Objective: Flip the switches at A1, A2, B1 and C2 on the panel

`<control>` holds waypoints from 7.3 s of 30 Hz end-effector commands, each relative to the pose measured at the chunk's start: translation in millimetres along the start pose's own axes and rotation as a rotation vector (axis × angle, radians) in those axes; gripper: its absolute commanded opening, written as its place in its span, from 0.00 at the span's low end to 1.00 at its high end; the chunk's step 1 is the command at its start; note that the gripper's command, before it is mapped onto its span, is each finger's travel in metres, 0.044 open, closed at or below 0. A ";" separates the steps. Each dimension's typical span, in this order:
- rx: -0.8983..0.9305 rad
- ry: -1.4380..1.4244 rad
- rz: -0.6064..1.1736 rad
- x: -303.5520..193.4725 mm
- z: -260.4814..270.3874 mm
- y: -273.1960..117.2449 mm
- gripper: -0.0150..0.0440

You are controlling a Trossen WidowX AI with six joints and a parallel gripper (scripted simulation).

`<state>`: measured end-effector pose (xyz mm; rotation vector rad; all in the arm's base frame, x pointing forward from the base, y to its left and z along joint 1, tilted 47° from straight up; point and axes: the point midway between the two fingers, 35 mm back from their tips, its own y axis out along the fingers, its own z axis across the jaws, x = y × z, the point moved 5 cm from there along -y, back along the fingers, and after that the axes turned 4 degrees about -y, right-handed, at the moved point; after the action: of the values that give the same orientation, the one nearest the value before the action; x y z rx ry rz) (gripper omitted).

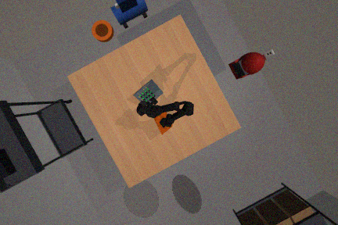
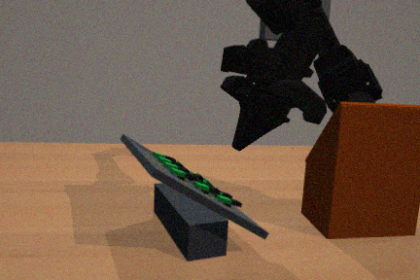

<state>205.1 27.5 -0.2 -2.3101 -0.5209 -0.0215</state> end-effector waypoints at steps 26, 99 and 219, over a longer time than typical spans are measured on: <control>-0.010 0.006 -0.028 -7.2 0.9 55.8 0.25; -0.012 0.011 -0.028 -6.9 0.9 62.0 0.25; -0.012 0.003 -0.026 -50.6 -26.7 62.6 0.25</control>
<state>185.2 -48.3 -31.6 -2.3170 -0.5466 -0.0440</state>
